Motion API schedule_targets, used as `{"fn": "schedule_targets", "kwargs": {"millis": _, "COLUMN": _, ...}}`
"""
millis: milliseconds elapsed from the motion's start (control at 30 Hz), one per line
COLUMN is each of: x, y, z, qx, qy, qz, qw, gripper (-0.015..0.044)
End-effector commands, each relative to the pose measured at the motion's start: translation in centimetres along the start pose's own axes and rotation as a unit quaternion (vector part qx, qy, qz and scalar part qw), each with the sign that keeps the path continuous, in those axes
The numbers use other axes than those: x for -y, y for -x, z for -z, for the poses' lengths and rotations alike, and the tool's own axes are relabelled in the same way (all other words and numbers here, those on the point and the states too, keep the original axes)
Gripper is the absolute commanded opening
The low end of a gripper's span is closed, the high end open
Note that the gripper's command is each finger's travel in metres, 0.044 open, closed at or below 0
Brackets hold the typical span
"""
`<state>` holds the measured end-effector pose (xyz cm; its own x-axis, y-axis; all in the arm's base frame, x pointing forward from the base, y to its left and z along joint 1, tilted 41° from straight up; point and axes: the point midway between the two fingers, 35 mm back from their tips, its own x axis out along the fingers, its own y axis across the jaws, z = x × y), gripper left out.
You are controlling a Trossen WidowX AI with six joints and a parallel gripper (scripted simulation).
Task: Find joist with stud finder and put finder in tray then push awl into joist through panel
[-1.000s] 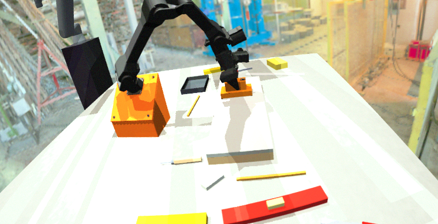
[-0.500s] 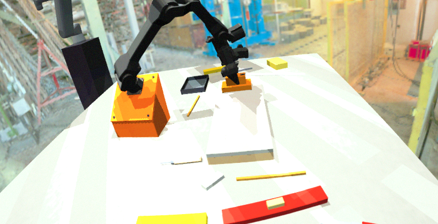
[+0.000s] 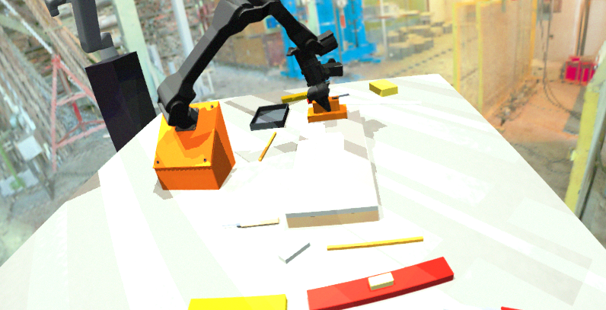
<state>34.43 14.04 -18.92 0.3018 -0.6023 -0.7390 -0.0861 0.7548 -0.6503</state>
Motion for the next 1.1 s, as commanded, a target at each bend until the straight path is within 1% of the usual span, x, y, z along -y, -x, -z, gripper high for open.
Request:
{"fn": "schedule_targets", "kwargs": {"millis": 0, "x": 0.1, "y": 0.0, "z": 0.0, "qx": 0.0, "qy": 0.0, "qz": 0.0, "qw": 1.0, "gripper": 0.0}}
{"fn": "schedule_targets", "kwargs": {"millis": 233, "x": 0.2, "y": -0.1, "z": 0.0, "qx": -0.001, "qy": -0.001, "qz": -0.001, "qw": 1.0, "gripper": 0.0}}
{"fn": "schedule_targets", "kwargs": {"millis": 1067, "x": 9.4, "y": -0.2, "z": 0.1, "qx": -0.002, "qy": 0.0, "qz": 0.002, "qw": 1.0, "gripper": 0.0}}
